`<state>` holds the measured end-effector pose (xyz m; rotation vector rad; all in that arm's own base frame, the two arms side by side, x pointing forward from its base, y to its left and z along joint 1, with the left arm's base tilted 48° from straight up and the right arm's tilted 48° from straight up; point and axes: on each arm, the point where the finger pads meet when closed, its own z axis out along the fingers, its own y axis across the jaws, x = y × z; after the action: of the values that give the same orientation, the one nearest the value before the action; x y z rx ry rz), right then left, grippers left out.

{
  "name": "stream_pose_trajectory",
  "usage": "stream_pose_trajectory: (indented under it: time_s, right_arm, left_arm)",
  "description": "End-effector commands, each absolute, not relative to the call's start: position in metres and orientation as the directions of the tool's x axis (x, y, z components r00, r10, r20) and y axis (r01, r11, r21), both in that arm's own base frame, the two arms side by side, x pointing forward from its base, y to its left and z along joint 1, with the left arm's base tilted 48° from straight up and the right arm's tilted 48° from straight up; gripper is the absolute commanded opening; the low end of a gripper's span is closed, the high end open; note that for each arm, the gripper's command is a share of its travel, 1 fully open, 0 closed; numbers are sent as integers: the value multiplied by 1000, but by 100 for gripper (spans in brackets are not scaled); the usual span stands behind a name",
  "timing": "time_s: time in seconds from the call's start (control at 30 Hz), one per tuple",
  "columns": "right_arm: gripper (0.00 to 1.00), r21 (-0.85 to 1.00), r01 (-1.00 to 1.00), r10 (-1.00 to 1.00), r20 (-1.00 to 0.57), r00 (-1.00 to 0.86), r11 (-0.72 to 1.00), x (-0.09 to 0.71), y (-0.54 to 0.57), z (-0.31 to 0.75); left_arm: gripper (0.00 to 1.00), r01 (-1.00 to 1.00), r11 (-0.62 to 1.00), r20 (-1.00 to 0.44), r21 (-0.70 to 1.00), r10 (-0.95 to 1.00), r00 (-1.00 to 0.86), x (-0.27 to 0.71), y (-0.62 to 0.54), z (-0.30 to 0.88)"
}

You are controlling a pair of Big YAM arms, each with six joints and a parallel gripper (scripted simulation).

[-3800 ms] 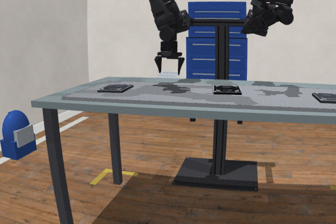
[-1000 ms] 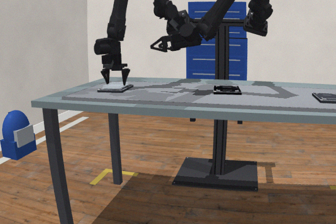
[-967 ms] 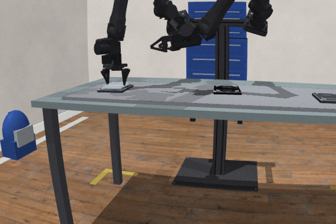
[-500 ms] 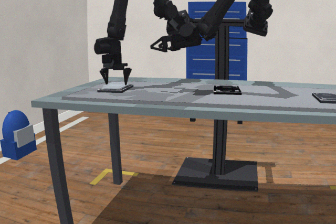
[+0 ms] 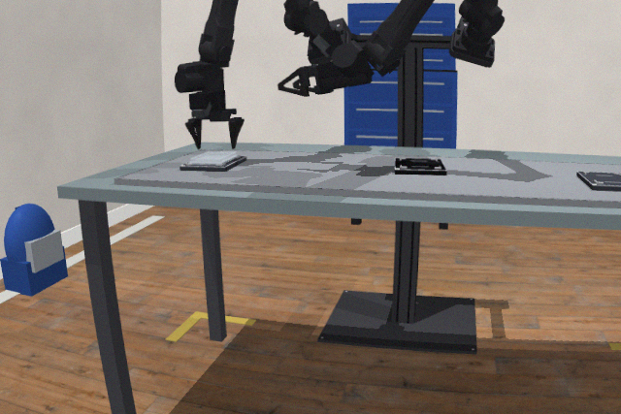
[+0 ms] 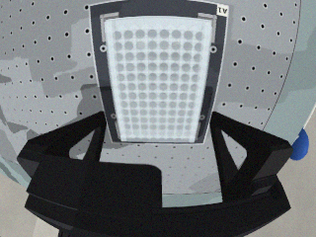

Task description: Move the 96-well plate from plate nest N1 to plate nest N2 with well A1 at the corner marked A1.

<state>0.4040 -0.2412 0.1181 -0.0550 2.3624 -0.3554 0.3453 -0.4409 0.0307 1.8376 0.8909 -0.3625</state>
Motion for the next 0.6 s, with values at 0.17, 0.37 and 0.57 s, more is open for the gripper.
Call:
stream_pose_trajectory:
  time_s: [0.17,0.37,0.57]
  right_arm:
    - [100,-282,70,-146,-674,-724,957,386,-234,137]
    - [100,-232,156,-68,-734,-675,960,367,-230,159]
    - [100,-60,333,102,-889,-447,941,362,-228,175]
  left_arm:
    - [100,705,-181,-602,686,403,690,353,-443,44]
    - [100,705,-181,-602,686,403,690,353,-443,44]
    - [100,705,-181,-602,686,403,690,353,-443,44]
